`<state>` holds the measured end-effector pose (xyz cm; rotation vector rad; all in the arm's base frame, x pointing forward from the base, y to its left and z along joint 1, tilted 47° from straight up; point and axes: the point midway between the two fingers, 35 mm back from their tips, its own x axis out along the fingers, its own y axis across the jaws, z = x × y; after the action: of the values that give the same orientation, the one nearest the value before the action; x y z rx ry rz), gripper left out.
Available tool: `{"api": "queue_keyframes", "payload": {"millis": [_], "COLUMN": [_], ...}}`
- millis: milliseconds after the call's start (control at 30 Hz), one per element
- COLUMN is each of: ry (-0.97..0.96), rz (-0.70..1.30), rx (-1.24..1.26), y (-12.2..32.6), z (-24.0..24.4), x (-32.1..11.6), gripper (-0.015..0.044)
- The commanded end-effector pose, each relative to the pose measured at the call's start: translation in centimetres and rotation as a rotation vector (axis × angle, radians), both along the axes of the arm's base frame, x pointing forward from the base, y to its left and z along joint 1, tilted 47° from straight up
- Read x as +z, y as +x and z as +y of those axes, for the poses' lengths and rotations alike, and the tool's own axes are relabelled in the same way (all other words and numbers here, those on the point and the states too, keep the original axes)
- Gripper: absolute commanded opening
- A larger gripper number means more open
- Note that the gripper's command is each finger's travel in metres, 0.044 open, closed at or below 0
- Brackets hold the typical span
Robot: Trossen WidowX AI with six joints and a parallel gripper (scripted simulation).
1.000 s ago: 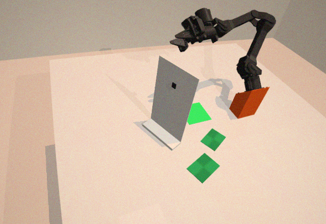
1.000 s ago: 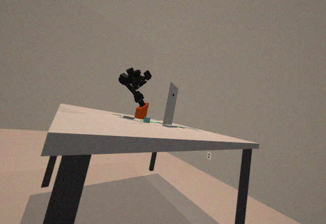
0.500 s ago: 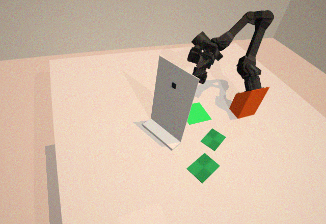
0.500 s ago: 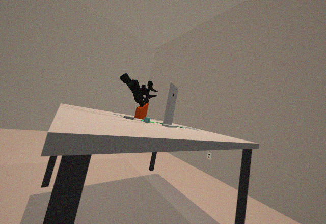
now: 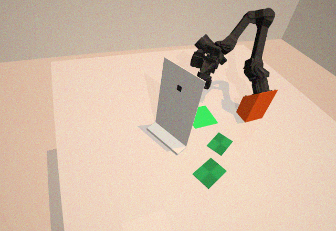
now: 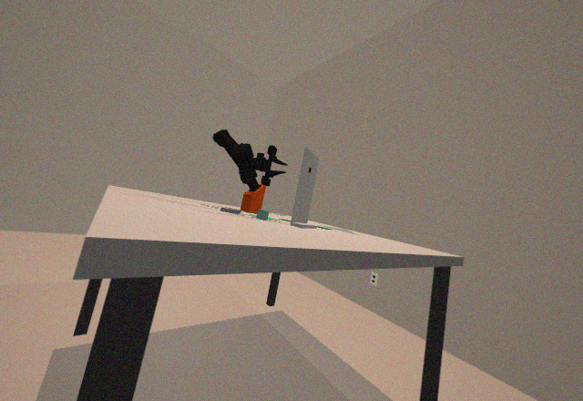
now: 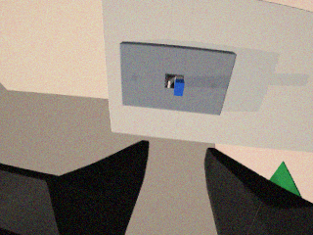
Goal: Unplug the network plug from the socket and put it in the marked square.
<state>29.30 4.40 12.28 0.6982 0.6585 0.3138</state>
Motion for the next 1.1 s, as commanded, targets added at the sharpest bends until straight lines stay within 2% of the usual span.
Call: {"api": "queue_keyframes", "payload": {"millis": [0, 267, 1067], "ry": [-0.001, 0.002, 0.002], "rz": [-0.004, -0.007, -0.008], "rx": [-0.005, -0.005, -0.005], "y": [1.1, 3.2, 5.7], "z": [0.3, 1.2, 2.0], "x": [-0.1, -0.9, -1.5], "gripper": [0.0156, 0.0156, 0.0156]}}
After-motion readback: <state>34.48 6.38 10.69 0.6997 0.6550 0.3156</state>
